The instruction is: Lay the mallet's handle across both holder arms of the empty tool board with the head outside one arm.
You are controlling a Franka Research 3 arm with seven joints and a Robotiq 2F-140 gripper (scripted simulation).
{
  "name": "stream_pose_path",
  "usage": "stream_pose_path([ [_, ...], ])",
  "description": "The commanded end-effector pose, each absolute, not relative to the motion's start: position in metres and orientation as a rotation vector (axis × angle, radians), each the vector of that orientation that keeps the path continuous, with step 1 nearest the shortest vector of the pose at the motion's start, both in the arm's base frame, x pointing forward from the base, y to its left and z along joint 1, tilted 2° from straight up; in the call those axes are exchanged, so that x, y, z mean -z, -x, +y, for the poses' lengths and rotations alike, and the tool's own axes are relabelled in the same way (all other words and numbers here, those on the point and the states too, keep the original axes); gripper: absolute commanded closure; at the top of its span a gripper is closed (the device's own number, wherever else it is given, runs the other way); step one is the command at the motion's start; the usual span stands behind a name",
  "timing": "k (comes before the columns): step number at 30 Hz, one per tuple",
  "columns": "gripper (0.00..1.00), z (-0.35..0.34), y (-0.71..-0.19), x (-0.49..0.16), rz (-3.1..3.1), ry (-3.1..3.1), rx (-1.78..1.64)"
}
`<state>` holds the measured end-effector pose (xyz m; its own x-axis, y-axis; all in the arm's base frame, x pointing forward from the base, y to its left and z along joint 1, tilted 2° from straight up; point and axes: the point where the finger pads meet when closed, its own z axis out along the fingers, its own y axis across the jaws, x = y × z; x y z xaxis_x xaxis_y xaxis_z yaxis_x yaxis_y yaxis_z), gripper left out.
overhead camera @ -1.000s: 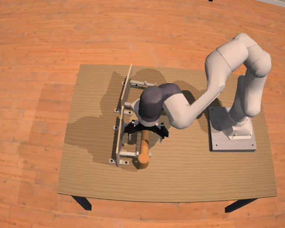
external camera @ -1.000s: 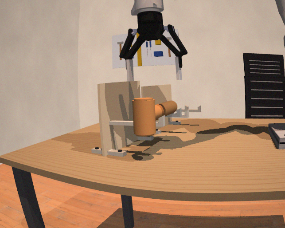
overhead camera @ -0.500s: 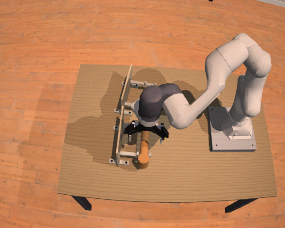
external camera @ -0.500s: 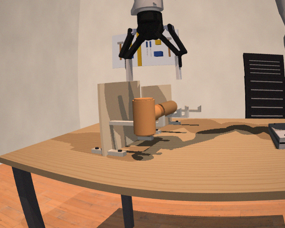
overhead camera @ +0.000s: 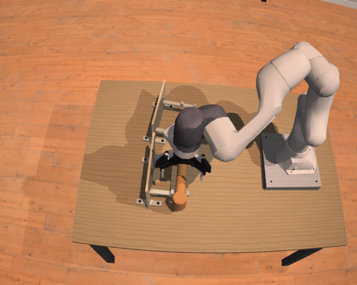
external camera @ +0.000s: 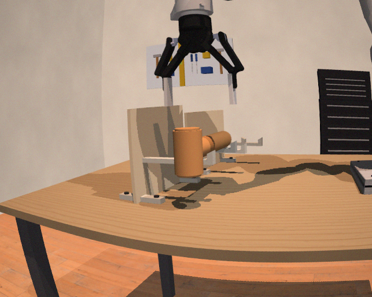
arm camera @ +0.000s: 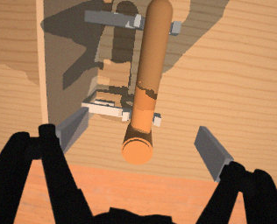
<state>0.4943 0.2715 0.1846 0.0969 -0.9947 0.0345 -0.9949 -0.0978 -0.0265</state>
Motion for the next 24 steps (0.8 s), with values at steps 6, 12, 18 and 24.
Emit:
stream_pose_path([
  [6,0.0,0.271,-0.495,-0.178,-2.102,-2.331,-0.066],
  [12,0.0,0.271,-0.495,-0.174,-2.102,-2.331,-0.066],
  [18,0.0,0.271,-0.496,-0.168,-2.102,-2.331,-0.066],
  [24,0.0,0.271,-0.496,-0.161,-2.102,-2.332,-0.066],
])
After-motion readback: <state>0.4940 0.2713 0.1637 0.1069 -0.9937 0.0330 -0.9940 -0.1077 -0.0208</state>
